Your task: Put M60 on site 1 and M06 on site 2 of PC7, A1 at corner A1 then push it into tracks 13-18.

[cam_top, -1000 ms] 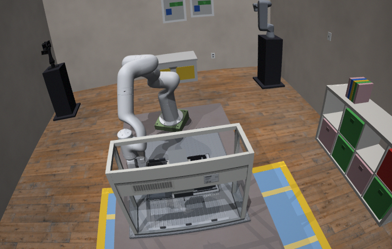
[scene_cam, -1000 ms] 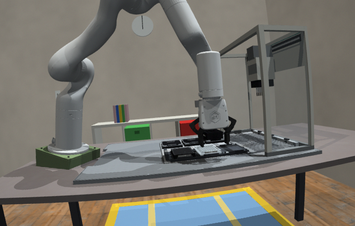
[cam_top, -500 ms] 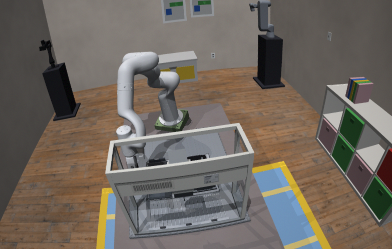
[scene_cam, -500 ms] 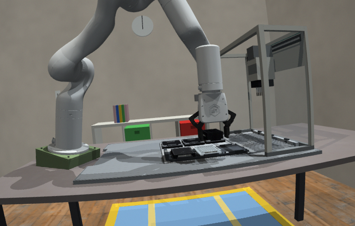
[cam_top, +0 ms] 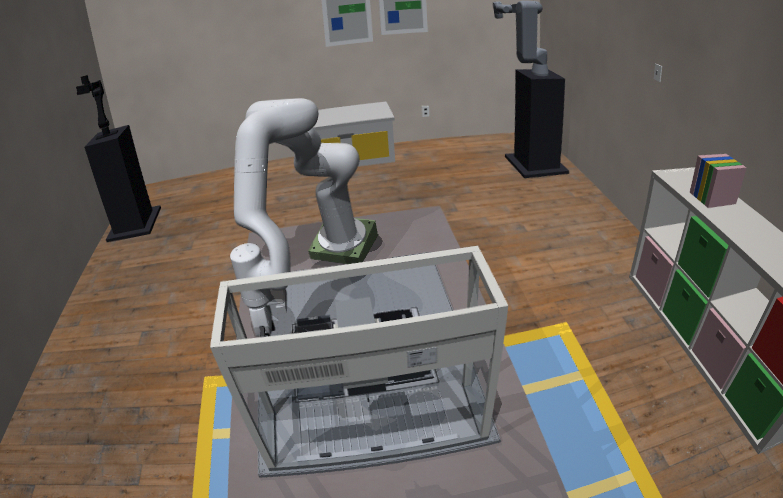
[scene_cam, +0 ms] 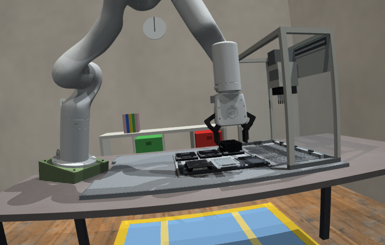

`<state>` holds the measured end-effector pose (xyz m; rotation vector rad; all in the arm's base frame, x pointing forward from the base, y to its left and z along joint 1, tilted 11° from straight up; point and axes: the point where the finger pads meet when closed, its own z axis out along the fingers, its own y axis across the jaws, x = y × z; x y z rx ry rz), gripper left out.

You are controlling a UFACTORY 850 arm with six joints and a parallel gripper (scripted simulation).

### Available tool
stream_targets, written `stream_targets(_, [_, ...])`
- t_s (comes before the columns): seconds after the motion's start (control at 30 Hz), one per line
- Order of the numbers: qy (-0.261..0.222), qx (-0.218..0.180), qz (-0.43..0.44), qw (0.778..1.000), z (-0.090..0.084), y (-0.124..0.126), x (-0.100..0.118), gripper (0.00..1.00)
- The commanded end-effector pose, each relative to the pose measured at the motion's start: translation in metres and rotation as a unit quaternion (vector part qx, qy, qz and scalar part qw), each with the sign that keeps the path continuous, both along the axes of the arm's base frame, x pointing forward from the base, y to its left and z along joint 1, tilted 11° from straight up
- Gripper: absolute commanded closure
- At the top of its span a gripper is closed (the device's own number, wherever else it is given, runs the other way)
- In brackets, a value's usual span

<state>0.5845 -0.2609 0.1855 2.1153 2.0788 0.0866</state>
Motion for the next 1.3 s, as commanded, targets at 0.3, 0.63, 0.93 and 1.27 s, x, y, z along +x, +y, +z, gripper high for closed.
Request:
stream_targets(0.3, [-0.001,0.000,0.000,1.000,0.014,0.001,-0.002,0.00])
stream_targets(0.63, [-0.003,0.005,-0.033,0.999,0.013,0.006,-0.010,0.18])
stream_targets(0.93, [-0.016,0.030,-0.179,0.983,0.004,0.031,-0.047,0.18])
stream_targets(1.27, [-0.027,0.051,-0.306,0.950,-0.003,0.054,-0.079,0.18])
